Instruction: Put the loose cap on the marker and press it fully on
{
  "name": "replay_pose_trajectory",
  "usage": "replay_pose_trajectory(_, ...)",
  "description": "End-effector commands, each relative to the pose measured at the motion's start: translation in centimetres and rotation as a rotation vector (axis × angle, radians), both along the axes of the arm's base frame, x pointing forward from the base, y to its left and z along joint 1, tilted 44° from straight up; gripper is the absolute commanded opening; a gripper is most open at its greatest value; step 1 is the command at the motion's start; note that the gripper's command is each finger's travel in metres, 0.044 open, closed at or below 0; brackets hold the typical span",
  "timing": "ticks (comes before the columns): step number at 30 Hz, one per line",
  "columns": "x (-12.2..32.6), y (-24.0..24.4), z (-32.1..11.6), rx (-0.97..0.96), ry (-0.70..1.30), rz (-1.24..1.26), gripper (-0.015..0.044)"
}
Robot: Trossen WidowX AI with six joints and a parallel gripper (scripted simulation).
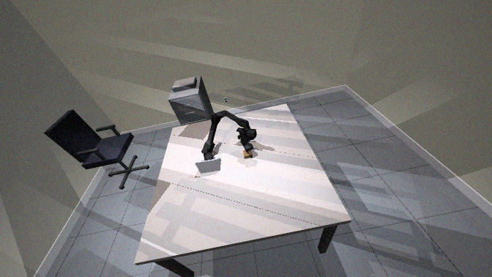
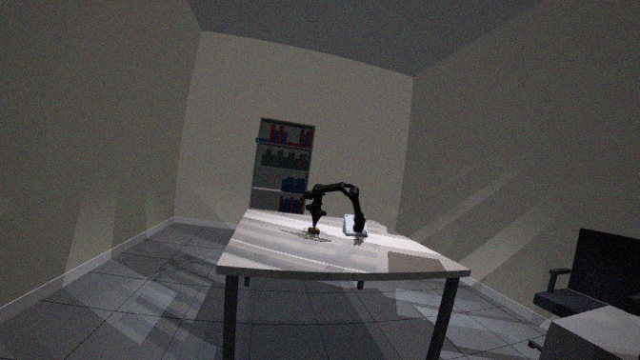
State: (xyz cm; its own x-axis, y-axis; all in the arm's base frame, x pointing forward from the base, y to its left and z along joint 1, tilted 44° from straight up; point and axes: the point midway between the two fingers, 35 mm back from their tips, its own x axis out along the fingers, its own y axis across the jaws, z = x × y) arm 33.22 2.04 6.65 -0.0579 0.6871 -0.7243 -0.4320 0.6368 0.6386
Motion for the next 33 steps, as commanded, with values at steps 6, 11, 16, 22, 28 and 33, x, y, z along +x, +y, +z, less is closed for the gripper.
replay_pose_trajectory(6,-0.1,0.1,-0.2,0.003,0.005,-0.003,0.0000)
replay_pose_trajectory(11,-0.1,0.1,-0.1,0.000,0.003,0.000,0.0026)
replay_pose_trajectory(16,-0.1,0.1,-0.1,0.000,0.003,0.000,0.0157)
replay_pose_trajectory(22,-0.1,0.1,-0.1,0.000,0.003,0.000,0.0315)
replay_pose_trajectory(28,-0.1,0.1,-0.1,0.000,0.003,0.000,0.0440)
replay_pose_trajectory(33,0.3,-2.1,2.0,-0.003,0.003,0.000,0.0440)
